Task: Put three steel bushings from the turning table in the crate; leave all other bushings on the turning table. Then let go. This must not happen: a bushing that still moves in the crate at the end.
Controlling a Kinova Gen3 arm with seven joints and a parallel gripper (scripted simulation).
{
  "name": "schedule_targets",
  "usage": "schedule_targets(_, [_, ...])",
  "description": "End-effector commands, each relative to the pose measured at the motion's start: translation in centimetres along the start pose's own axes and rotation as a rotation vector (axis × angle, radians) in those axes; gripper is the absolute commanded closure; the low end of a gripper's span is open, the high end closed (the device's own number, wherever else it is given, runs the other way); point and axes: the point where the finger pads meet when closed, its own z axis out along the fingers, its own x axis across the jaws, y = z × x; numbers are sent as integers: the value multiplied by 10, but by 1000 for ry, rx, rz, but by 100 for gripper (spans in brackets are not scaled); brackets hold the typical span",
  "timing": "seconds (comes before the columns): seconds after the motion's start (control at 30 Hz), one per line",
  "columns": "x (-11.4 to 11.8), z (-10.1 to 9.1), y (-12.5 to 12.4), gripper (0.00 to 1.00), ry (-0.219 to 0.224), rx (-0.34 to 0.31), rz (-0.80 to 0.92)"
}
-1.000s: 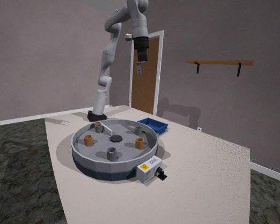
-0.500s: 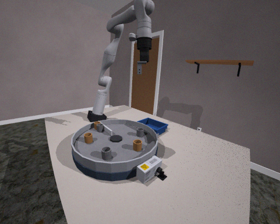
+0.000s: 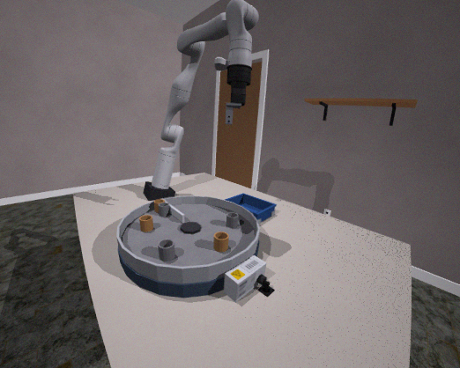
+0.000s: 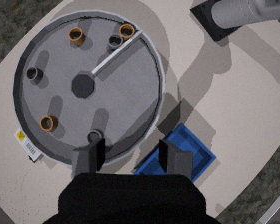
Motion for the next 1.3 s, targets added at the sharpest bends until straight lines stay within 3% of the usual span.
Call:
schedule_targets(0.0, [-8, 13, -26, 0, -4, -3, 5])
schedule_targets(0.03, [-11, 18, -35, 0, -5, -2, 6])
schedule_targets(0.43, [-11, 18, -35, 0, -5, -2, 6])
schedule_targets(0.6, [-23, 45, -83, 0, -5, 13, 15])
schedule_targets(1.0, [-23, 45, -83, 0, -5, 13, 15])
schedule_targets(1.17, [-33, 71, -128, 0, -2, 23, 23])
schedule_targets(1.27, [-33, 71, -128, 0, -2, 23, 23])
